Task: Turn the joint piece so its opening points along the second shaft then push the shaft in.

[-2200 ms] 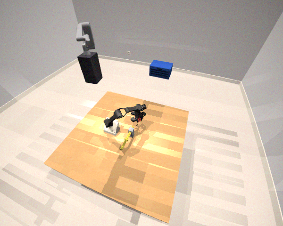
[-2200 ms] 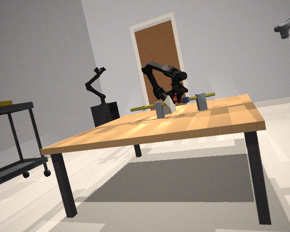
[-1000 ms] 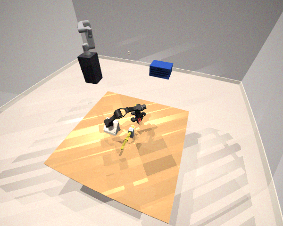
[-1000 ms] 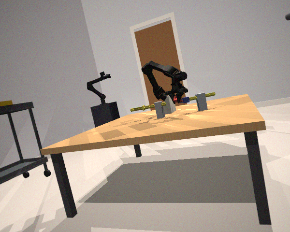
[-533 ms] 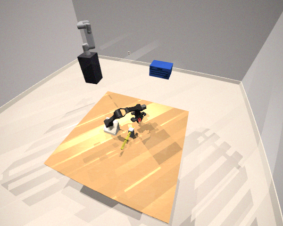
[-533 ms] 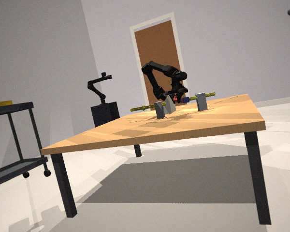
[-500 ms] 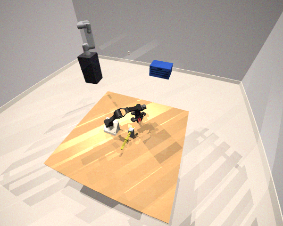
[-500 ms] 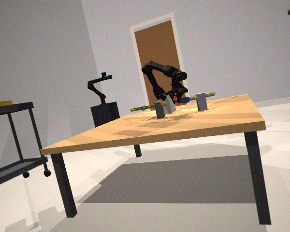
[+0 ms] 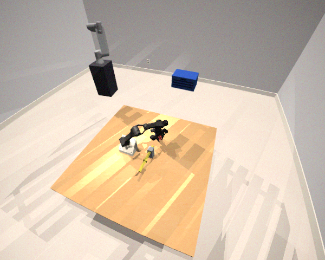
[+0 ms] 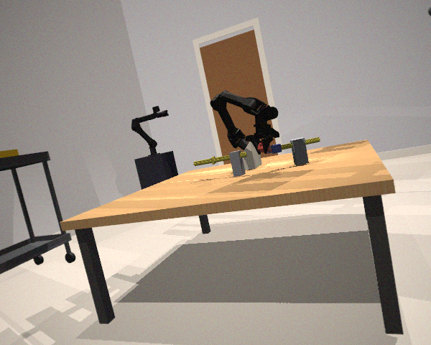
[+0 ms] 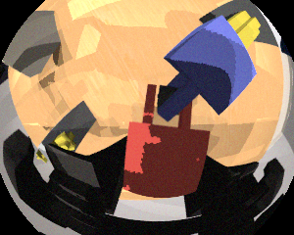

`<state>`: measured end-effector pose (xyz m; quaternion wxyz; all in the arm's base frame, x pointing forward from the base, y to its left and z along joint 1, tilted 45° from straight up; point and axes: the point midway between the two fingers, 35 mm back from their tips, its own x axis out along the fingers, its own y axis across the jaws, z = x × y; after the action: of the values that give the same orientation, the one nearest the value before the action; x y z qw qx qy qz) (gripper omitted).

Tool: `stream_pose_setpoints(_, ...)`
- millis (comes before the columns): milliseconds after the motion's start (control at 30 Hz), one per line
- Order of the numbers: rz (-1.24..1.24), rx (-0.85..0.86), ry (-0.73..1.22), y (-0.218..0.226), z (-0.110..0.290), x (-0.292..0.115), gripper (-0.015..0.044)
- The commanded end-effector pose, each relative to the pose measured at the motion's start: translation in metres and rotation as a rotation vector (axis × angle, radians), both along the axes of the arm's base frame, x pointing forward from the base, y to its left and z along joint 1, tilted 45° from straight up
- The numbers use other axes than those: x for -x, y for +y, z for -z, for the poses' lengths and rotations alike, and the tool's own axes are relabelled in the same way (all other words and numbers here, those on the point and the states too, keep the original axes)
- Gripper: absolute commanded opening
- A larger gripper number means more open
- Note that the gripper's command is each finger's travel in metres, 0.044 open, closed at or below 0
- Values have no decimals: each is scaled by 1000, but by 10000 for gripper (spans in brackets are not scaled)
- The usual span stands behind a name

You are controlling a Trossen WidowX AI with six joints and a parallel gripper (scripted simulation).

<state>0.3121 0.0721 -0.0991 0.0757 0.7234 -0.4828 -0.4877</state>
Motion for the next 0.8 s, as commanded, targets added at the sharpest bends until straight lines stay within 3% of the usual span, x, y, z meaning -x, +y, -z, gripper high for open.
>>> stream_pose_setpoints(0, -6, 3, 1, 0, 0, -1, 182)
stream_pose_setpoints(533, -6, 3, 1, 0, 0, -1, 182)
stream_pose_setpoints(600, 0, 0, 0, 0, 0, 0, 147)
stream_pose_setpoints(767, 0, 0, 0, 0, 0, 0, 147)
